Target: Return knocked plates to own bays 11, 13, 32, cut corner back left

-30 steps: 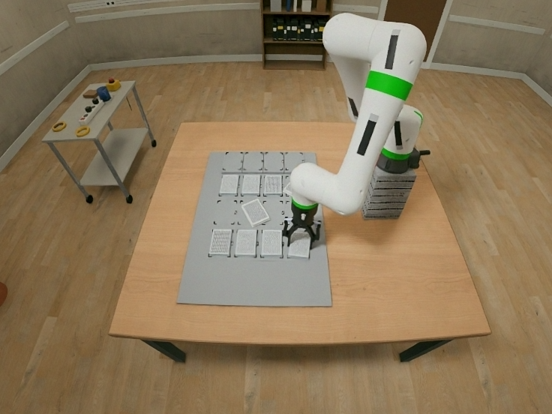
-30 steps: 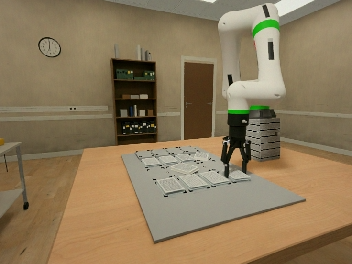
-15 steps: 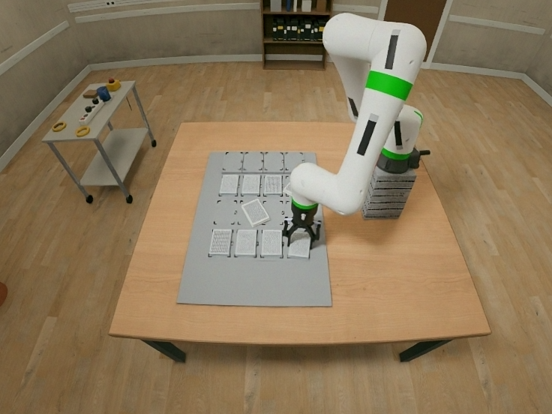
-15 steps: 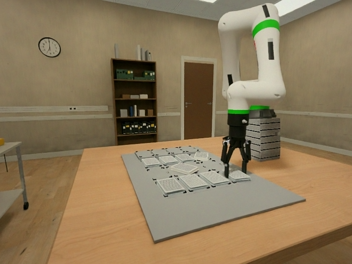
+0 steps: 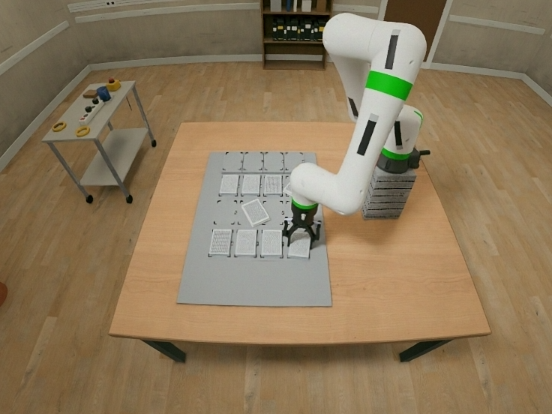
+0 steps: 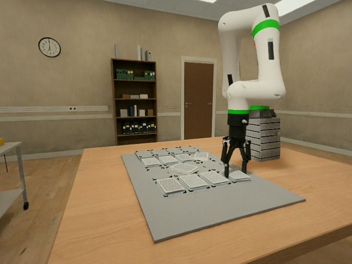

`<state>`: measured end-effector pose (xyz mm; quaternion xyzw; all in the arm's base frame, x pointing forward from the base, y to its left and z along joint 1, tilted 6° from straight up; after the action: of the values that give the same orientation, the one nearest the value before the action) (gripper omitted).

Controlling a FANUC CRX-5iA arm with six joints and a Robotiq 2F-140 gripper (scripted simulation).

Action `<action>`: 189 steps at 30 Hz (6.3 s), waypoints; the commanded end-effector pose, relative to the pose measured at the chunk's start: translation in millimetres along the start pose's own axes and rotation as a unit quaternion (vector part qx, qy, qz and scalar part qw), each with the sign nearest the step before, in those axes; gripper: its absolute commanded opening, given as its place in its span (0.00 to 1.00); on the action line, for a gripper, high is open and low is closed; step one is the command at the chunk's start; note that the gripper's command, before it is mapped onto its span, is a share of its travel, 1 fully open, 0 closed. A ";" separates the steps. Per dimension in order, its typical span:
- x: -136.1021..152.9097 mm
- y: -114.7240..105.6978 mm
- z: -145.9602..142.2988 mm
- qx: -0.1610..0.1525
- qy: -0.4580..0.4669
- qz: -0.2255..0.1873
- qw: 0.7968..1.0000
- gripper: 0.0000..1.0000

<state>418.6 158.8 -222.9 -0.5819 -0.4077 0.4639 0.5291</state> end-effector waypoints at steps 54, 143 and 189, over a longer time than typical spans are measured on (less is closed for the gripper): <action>0.7 -10.7 -0.6 -0.001 0.000 -0.001 1.000 0.10; -8.3 -13.1 -9.0 -0.001 -0.072 -0.001 0.997 0.10; -8.2 -9.8 -8.8 -0.001 -0.072 -0.001 0.997 0.10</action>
<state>424.5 149.5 -212.0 -0.5468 -0.4450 0.5049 0.4981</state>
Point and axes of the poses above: the point where the finger pads meet when closed, its own y axis out along the fingers, its own z axis across the jaws, x = y × z, the point moved 1 cm from there along -y, back along the fingers, and after that the axes turned 5 degrees about -y, right-handed, at the moved point
